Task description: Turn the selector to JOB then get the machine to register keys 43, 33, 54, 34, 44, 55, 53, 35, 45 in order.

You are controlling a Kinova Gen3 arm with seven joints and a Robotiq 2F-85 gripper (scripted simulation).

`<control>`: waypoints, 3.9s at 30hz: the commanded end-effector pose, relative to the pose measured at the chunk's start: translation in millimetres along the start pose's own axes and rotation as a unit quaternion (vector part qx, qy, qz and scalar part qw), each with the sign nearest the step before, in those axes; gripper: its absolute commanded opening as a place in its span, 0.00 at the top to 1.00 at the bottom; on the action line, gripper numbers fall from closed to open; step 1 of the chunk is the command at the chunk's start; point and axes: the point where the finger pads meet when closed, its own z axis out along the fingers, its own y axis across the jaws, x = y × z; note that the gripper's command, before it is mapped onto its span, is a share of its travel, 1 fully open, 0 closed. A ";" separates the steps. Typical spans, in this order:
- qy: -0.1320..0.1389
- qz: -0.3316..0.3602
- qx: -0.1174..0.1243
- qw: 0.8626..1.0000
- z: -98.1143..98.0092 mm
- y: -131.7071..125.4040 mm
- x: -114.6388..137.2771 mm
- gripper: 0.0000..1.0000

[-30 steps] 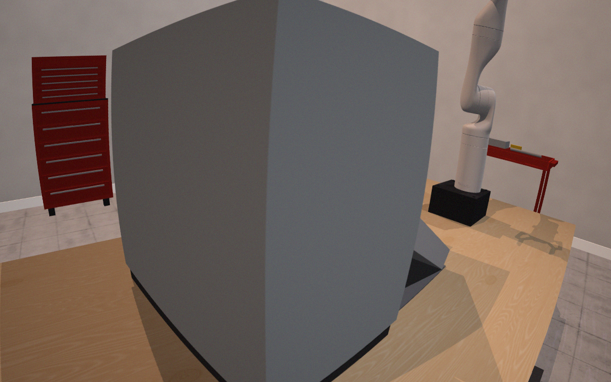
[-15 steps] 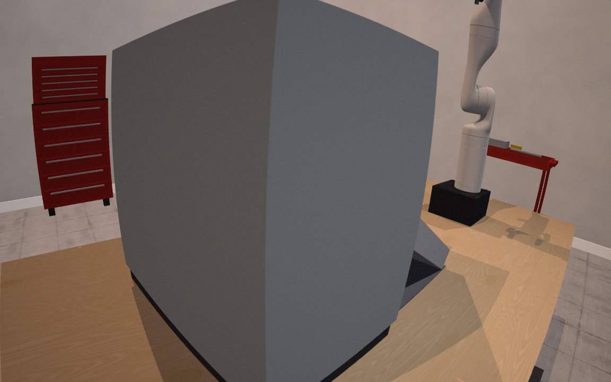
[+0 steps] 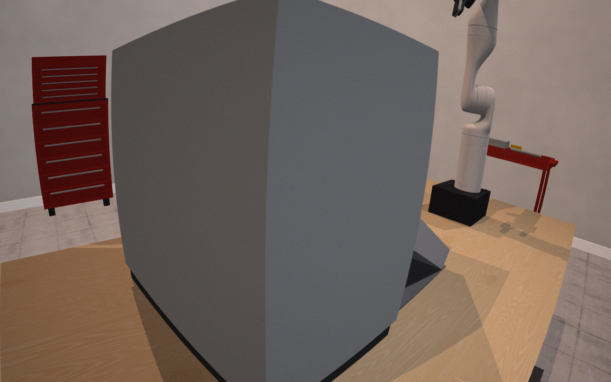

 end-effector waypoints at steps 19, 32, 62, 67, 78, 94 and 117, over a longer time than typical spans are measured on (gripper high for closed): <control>0.030 -0.257 -0.005 0.966 -28.5 -15.7 58.7 0.00; 0.041 -0.347 -0.005 0.937 -38.7 -21.3 80.3 0.00; 0.050 -0.416 -0.005 0.908 -46.9 -25.7 97.7 0.00; 0.050 -0.417 -0.005 0.908 -46.9 -25.7 97.7 0.00; 0.050 -0.417 -0.005 0.908 -38.0 -22.5 102.7 0.00; 0.050 -0.417 -0.005 0.908 34.9 4.5 144.0 0.00; 0.050 -0.417 -0.005 0.908 169.3 54.2 220.0 0.00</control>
